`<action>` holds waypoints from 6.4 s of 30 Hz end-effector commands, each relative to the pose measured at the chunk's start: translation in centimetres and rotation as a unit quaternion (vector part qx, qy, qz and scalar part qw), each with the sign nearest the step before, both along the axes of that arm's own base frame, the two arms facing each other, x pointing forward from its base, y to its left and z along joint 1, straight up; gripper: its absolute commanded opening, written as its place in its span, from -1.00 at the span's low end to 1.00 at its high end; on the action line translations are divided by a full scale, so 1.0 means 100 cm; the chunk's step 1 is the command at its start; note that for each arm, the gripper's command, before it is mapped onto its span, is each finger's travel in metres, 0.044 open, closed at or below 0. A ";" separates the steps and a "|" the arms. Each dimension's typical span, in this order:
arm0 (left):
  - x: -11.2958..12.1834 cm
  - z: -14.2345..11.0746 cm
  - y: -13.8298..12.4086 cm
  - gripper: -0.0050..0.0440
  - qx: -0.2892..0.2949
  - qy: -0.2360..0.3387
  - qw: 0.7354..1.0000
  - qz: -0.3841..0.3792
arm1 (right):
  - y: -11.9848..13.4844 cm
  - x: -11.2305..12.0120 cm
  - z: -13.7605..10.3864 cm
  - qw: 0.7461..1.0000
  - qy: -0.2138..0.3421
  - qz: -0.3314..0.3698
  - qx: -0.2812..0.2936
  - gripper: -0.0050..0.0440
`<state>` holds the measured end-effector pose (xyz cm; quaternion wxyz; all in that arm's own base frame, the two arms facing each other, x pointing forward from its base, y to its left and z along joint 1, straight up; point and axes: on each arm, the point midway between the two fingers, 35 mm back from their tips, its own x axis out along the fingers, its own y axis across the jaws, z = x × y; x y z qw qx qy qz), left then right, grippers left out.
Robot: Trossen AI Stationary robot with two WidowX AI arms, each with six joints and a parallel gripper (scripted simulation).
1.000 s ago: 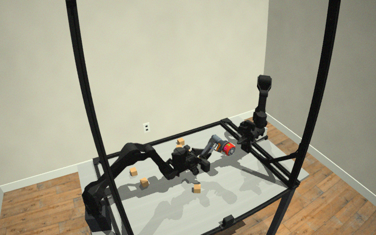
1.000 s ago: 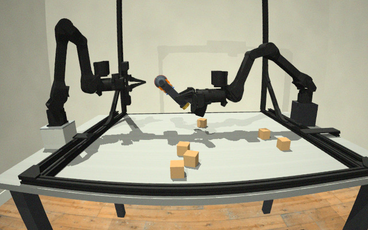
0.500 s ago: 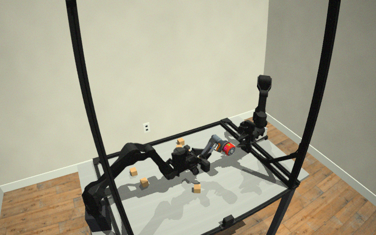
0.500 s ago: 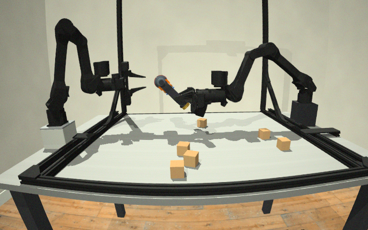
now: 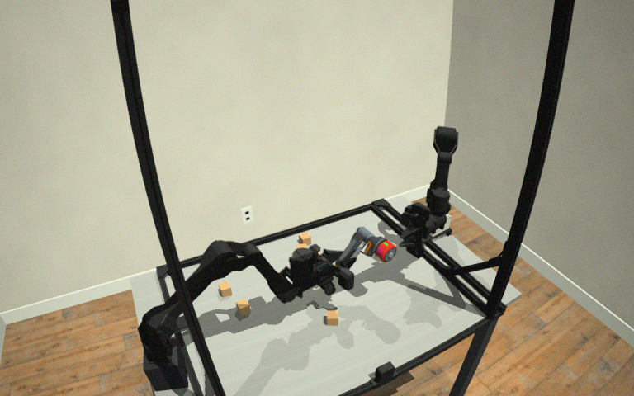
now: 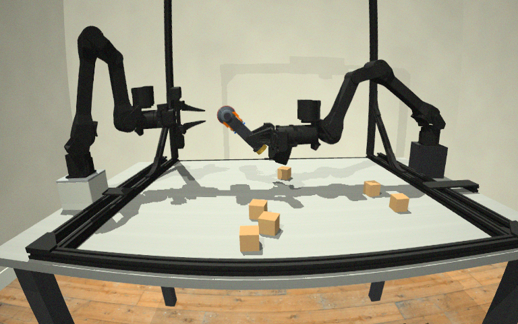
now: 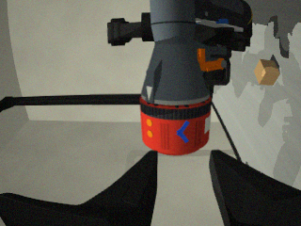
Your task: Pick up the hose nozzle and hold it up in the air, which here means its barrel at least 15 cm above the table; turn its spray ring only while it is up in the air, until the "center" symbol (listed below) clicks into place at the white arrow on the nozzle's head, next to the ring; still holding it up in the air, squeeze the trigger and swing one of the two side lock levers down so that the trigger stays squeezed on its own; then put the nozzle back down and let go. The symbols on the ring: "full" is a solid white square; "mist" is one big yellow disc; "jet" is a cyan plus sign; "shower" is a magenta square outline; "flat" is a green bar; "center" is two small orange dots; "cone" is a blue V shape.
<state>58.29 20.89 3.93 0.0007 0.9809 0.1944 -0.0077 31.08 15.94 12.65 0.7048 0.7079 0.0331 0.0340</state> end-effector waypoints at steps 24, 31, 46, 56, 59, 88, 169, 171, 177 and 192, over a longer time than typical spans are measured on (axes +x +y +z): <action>0.001 0.005 0.000 -0.80 0.002 -0.007 1.000 0.000 | 0.000 0.000 -0.001 1.000 0.001 0.000 -0.001 -0.70; 0.001 0.005 0.000 -0.80 0.002 -0.007 1.000 0.000 | 0.000 0.000 -0.001 1.000 0.001 0.000 -0.001 -0.01; 0.001 0.005 0.000 -0.80 0.002 -0.007 1.000 0.000 | 0.000 -0.001 -0.001 1.000 0.001 -0.001 0.000 -0.11; 0.001 0.005 0.000 -0.80 0.002 -0.007 1.000 0.000 | 0.000 -0.001 -0.001 1.000 0.001 -0.001 0.000 -0.80; 0.001 0.005 0.000 -0.80 0.002 -0.007 1.000 0.000 | 0.000 -0.001 -0.001 1.000 0.001 -0.001 0.000 -0.80; 0.001 0.005 0.000 -0.80 0.002 -0.007 1.000 0.000 | 0.001 0.000 0.000 1.000 0.000 0.000 0.000 0.38; 0.001 0.005 0.000 -0.80 0.002 -0.007 1.000 0.000 | -0.016 -0.015 -0.014 0.763 -0.048 0.008 -0.645 -0.80; 0.001 0.005 0.000 -0.80 0.002 -0.007 1.000 0.000 | -0.016 -0.015 -0.014 0.743 -0.050 0.009 -0.667 -0.80; 0.001 0.005 0.000 -0.80 0.002 -0.007 1.000 0.000 | -0.020 -0.019 -0.017 0.631 -0.059 0.013 -0.773 -0.80; 0.001 0.005 0.000 -0.80 0.002 -0.007 1.000 0.000 | -0.028 -0.026 -0.021 0.352 -0.076 0.022 -0.933 -0.80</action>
